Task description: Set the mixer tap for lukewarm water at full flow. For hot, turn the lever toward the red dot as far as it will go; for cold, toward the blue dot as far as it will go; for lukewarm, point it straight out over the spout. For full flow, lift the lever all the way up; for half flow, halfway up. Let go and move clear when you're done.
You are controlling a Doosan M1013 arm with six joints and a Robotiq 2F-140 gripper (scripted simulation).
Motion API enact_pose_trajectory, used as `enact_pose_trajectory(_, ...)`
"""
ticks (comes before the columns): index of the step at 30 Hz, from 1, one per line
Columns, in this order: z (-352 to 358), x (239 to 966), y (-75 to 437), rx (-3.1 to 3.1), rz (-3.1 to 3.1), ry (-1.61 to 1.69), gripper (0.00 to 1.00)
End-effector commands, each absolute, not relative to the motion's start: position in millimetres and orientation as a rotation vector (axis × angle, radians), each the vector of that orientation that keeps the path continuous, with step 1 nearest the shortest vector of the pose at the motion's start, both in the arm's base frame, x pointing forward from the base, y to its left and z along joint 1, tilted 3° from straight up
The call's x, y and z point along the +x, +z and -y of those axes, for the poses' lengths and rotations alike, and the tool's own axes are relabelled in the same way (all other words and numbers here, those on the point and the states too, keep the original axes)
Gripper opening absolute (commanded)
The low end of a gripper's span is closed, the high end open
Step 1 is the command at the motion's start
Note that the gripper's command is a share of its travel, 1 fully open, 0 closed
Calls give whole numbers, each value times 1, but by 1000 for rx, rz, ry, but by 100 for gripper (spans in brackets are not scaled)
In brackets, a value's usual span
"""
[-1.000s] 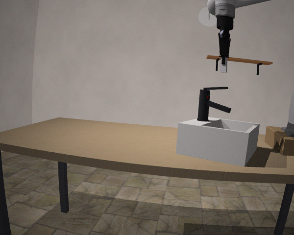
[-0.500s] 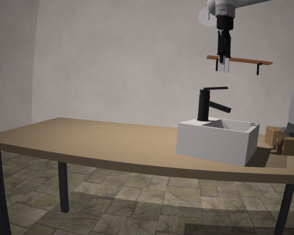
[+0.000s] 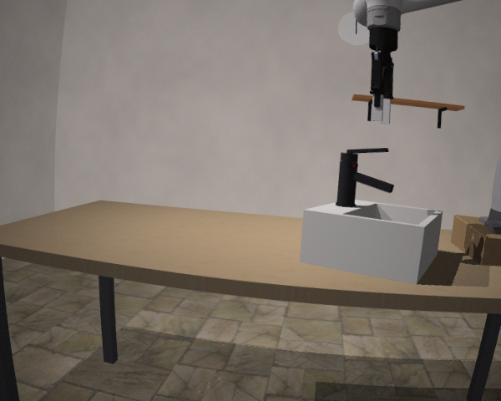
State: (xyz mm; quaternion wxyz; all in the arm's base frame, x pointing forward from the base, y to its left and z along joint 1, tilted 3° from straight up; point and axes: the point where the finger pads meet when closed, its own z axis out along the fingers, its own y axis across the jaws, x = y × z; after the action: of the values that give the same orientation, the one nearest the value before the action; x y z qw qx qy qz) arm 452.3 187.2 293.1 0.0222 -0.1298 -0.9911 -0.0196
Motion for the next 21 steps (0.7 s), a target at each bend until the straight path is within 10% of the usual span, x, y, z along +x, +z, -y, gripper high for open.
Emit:
enact_pose_trajectory(1, -187, 452, 293, -402, 3070, -61, 43)
enact_pose_trajectory(21, -187, 452, 290, -400, 3071, -60, 43)
